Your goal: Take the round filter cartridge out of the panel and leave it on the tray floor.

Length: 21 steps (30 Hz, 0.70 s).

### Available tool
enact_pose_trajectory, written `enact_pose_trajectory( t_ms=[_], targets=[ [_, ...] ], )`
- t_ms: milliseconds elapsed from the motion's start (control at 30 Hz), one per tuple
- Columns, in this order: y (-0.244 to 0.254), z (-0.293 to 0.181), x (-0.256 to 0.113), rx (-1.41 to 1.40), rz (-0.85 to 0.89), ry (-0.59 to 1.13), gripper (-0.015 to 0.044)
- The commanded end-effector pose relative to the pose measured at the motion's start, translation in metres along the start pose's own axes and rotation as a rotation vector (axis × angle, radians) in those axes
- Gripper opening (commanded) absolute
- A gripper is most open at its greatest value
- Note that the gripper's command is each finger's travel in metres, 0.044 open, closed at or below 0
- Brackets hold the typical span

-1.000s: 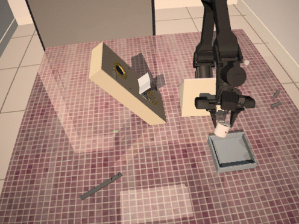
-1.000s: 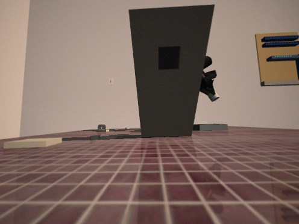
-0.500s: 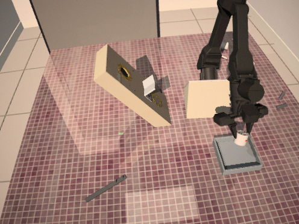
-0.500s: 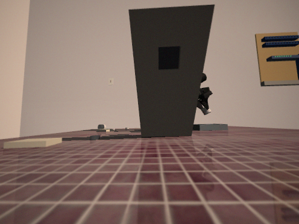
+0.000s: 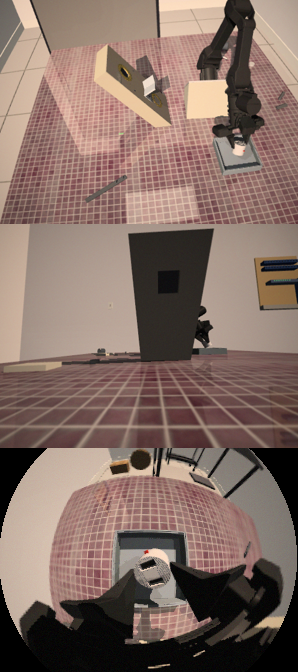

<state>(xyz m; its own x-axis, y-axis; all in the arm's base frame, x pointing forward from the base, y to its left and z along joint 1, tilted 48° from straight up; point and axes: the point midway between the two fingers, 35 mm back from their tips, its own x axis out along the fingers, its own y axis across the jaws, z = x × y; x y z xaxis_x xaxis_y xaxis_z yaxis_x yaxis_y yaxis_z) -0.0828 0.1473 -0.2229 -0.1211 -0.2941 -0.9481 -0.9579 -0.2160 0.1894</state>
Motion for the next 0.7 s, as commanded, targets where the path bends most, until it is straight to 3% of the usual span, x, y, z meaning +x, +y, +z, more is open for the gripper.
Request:
enact_pose_trajectory(
  t_ms=[0, 100, 667],
  targets=[
    [0.0008, -0.0095, 0.012, 0.004, 0.006, -0.002, 0.0],
    [0.0007, -0.0114, 0.0142, 0.004, 0.006, -0.002, 0.0],
    [-0.0002, -0.0099, 0.0112, 0.0, 0.0, 0.006, 0.044]
  ],
)
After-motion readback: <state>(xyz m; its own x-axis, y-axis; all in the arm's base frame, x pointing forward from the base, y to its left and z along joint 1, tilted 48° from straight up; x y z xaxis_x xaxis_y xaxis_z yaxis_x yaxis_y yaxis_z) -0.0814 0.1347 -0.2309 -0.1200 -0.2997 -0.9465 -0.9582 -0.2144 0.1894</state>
